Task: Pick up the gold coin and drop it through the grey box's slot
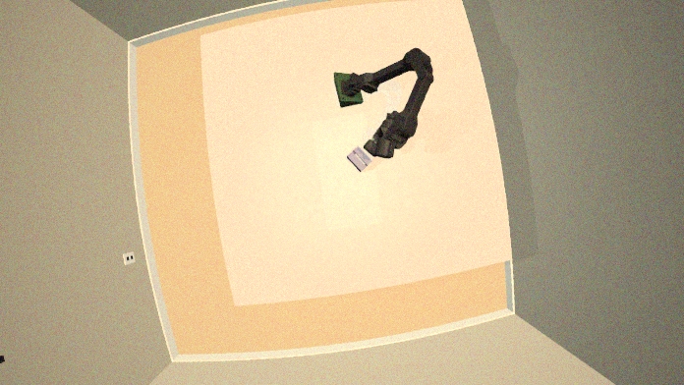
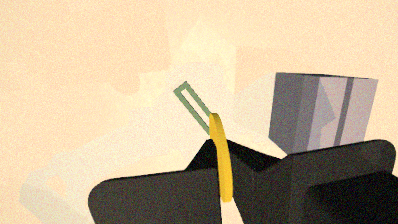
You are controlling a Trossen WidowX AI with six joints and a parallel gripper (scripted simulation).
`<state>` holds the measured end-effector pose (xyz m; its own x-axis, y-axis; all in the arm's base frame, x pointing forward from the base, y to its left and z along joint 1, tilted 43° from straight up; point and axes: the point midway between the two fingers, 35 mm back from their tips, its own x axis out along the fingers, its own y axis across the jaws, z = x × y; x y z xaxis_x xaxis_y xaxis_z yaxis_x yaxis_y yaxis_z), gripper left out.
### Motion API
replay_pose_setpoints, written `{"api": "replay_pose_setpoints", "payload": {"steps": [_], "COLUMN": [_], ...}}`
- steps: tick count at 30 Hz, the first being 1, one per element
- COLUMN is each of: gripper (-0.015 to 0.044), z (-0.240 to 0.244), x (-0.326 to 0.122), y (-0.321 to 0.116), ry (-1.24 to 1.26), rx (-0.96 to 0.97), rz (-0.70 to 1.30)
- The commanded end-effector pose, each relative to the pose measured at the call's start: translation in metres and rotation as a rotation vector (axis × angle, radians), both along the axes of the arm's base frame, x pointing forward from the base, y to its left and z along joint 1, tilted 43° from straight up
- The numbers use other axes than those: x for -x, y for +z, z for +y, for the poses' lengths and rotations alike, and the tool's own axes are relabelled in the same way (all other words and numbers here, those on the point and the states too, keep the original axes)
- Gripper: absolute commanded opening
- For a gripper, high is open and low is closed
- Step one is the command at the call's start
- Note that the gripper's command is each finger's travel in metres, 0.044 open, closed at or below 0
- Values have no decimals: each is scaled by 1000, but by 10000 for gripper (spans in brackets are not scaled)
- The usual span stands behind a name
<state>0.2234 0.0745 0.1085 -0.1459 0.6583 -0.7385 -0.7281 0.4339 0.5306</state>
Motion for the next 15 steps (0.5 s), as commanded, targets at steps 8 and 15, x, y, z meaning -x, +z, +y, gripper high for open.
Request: {"api": "replay_pose_setpoints", "payload": {"steps": [8, 15], "gripper": [0, 0], "z": [-1, -6], "x": [0, -8], "y": [-2, -7], "ry": [-84, -93], "rx": [21, 28], "rz": [84, 87]}}
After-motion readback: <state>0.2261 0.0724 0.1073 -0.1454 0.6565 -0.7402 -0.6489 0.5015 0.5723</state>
